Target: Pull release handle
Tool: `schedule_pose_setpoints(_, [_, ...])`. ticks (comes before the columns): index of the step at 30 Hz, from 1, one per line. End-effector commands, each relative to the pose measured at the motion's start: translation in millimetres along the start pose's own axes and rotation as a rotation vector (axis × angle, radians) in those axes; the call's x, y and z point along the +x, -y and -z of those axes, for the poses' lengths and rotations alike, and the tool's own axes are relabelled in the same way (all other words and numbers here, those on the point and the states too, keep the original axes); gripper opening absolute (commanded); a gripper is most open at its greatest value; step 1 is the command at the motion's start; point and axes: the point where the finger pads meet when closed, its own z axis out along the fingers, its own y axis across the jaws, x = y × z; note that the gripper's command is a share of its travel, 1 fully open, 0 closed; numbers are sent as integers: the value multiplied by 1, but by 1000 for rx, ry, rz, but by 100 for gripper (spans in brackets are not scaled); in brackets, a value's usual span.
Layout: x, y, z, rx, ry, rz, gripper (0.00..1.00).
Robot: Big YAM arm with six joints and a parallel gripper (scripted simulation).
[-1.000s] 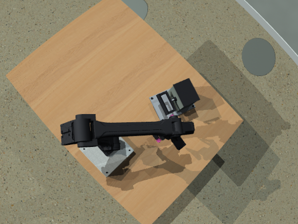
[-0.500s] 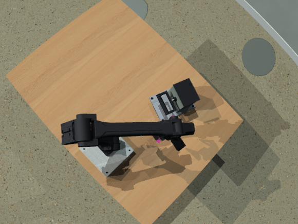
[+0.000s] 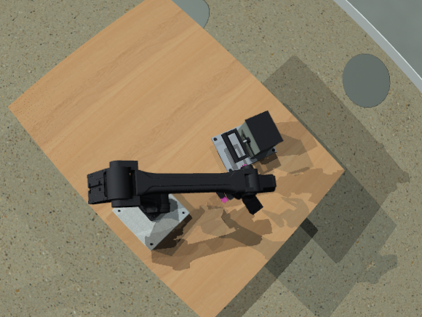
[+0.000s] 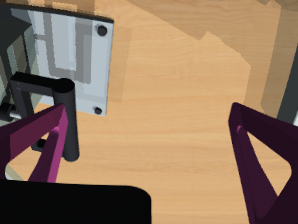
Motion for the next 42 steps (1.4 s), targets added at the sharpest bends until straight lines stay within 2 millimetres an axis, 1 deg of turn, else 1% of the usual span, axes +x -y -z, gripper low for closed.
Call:
schedule_pose_setpoints(1, [2,-34,15,-31,40,-12,100])
schedule_pose_setpoints(3, [19,-55,10,-3,62,-52,100])
schedule_pose_setpoints(4, [25,-63,8,5,70,-65,100])
schedule_pose_setpoints(5, [28,-65,7,8,74,-70,100])
schedule_pose_setpoints(19, [28,-65,7,8,74,-70,100])
schedule_pose_setpoints(25, [24,-61,4,24,70,-86,100])
schedule_pose_setpoints(42, [23,-54,-1,51,61,-96,100])
